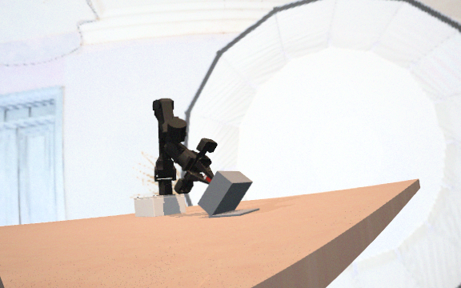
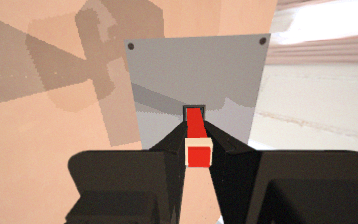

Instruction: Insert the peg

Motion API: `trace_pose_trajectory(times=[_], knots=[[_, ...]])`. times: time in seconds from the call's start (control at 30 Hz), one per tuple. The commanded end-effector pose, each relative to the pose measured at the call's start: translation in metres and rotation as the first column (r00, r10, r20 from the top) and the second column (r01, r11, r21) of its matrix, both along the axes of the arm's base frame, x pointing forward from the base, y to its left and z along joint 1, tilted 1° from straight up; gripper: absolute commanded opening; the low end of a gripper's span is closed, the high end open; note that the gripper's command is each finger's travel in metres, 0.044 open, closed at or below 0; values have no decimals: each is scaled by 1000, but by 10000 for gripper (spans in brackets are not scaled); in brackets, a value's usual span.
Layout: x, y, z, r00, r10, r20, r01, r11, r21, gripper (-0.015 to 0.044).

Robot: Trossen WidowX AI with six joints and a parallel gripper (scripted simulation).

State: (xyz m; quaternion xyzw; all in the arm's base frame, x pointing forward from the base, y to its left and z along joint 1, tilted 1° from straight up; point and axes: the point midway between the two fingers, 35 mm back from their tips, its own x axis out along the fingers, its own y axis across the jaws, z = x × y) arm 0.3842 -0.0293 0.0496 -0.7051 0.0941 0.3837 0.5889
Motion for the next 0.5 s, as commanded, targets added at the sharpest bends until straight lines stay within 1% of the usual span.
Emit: trace_pose_trajectory(times=[0.0,0.4,0.47], knots=[[3,0,-1,1000,-5,0,5,1000,-1,0],[1,1,-1,1000,1,-1,-1,1000,0,0],[1,1,-1,1000,1,-1,-1,1000,0,52]])
